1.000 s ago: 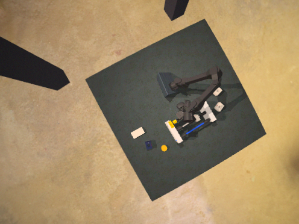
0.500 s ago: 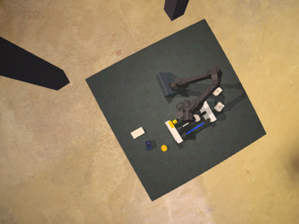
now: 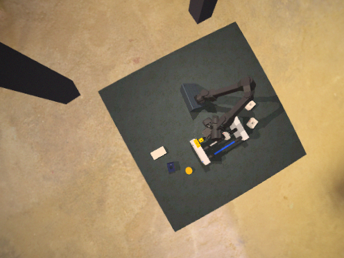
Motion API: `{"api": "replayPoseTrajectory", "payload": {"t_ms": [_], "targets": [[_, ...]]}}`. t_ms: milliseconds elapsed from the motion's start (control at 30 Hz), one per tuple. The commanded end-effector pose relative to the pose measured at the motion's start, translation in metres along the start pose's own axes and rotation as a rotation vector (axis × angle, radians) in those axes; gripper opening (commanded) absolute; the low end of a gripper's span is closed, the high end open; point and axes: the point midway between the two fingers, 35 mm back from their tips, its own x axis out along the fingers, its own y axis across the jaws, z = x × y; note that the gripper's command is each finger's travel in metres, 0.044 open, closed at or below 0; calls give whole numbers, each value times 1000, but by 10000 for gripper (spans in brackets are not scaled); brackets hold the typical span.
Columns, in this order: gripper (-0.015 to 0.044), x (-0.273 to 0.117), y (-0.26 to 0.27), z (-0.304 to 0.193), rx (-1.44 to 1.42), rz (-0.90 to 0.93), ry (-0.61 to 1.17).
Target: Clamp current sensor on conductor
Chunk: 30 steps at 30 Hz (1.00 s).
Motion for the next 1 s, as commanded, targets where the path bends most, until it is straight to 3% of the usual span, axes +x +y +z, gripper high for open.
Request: {"api": "replayPoseTrajectory", "payload": {"t_ms": [0,767,967], "targets": [[254,0,0,0,0,-1,0],[254,0,0,0,0,-1,0],[214,0,0,0,0,0,0]]}}
